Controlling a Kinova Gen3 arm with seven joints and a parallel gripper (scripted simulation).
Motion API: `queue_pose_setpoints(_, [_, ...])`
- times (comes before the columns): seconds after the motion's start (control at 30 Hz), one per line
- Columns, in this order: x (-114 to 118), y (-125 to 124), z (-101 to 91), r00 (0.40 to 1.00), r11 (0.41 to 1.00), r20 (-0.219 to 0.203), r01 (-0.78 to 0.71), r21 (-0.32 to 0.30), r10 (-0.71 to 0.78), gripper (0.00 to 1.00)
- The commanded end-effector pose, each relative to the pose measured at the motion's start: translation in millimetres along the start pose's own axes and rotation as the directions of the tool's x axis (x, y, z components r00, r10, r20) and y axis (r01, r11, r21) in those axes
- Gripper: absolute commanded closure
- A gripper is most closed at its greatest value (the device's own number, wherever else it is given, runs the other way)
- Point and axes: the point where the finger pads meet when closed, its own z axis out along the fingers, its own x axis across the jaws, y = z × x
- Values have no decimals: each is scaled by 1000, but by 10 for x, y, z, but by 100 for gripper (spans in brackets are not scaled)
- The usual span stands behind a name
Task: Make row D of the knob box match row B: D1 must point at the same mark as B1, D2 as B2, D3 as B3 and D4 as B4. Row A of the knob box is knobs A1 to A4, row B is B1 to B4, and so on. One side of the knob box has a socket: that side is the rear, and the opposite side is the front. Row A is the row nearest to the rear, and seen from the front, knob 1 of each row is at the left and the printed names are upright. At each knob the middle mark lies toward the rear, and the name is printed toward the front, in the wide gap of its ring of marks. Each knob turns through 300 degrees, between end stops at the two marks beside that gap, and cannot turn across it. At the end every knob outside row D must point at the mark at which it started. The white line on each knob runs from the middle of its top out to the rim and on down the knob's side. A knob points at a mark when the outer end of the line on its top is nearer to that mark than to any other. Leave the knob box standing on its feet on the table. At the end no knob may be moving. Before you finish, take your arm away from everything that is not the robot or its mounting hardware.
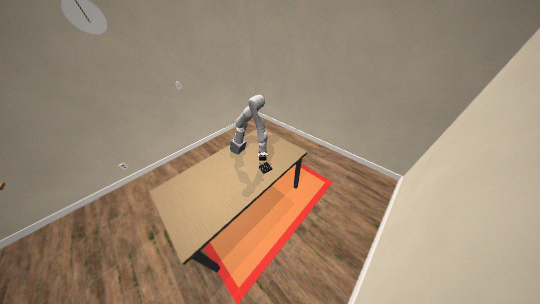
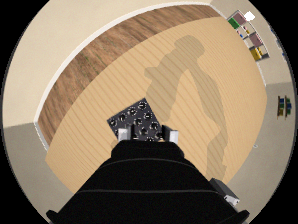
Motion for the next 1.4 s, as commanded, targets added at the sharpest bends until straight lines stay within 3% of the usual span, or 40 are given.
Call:
queue_pose_setpoints(0.0, [-114, 21, -33, 999, 998, 7, -52, 28, 52, 0])
queue_pose_setpoints(0.2, [-175, 79, -68, 970, 969, 22, -243, 30, 243, 0])
queue_pose_setpoints(0.47, [-252, 165, -114, 888, 888, 43, -459, 25, 458, 0])
queue_pose_setpoints(0.53, [-252, 165, -114, 888, 888, 43, -459, 25, 458, 0])
queue_pose_setpoints(1.0, [-373, 301, -180, 706, 707, 71, -707, 1, 705, 0])
queue_pose_setpoints(1.37, [-429, 363, -208, 611, 614, 80, -789, -14, 788, 0])
